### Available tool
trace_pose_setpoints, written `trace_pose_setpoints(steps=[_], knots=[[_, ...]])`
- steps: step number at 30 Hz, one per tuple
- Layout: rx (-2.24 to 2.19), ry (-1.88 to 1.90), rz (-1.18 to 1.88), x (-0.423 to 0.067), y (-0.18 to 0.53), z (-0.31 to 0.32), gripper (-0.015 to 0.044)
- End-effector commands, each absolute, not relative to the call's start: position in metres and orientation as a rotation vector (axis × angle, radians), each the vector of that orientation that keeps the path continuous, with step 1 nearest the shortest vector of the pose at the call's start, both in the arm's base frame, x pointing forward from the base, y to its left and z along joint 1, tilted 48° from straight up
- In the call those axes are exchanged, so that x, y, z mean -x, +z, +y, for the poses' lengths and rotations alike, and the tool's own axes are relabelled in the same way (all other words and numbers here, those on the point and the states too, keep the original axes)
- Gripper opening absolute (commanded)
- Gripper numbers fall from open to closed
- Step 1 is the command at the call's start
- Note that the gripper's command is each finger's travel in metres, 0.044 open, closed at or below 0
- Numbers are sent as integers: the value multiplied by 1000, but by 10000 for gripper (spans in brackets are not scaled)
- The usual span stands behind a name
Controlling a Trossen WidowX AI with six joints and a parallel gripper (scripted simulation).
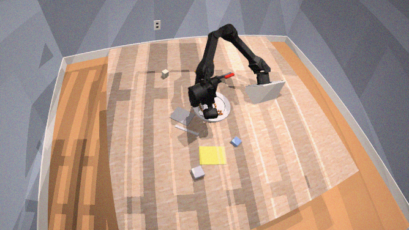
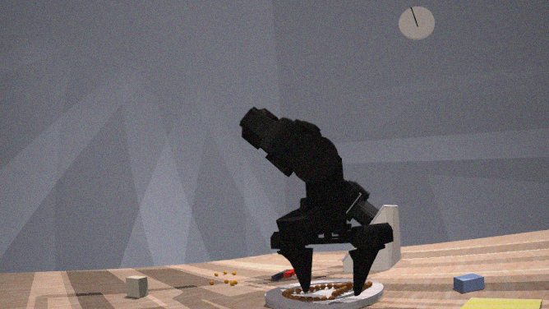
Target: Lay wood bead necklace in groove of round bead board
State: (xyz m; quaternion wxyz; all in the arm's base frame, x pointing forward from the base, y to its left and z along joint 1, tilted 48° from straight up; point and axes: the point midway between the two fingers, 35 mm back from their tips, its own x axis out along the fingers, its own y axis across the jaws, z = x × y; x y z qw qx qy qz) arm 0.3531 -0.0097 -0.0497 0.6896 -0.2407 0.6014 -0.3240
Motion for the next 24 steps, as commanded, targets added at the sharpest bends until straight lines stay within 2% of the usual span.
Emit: trace_pose_setpoints(steps=[1, 13, 24], knots=[[532, -726, 1344, -353, -49, -9, 440], [623, -650, 1392, -339, -32, 12, 125], [615, -649, 1382, -343, -38, 7, 120]])
